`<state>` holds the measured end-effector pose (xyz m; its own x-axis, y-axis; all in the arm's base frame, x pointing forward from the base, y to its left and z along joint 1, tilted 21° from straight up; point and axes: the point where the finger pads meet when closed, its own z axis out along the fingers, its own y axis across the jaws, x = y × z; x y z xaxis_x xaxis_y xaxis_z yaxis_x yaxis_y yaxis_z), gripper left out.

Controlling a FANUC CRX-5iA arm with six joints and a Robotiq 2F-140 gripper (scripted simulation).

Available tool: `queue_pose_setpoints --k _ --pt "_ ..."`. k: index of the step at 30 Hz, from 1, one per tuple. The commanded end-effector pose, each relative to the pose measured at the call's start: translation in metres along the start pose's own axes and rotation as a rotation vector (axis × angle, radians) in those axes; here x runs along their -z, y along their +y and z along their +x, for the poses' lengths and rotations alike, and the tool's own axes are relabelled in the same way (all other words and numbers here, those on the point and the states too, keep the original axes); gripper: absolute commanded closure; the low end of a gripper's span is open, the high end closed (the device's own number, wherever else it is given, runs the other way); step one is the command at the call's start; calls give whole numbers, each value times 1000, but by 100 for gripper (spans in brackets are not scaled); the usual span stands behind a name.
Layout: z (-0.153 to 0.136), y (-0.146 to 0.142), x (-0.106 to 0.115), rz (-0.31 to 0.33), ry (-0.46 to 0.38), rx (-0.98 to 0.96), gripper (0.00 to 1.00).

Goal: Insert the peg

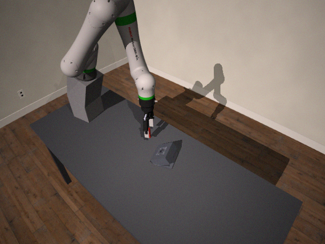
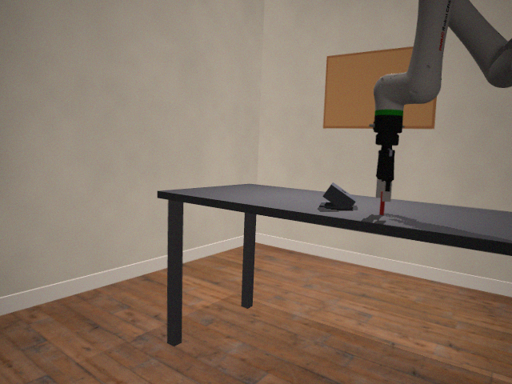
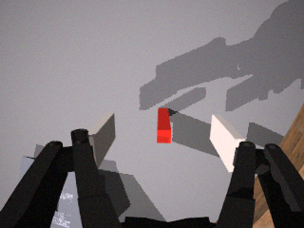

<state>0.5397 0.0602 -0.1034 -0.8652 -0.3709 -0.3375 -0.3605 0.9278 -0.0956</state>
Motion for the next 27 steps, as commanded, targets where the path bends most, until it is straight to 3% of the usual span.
queue_pose_setpoints --k 1,27 --pt "0 0 0 0 0 0 36" --pt "0 0 0 0 0 0 78"
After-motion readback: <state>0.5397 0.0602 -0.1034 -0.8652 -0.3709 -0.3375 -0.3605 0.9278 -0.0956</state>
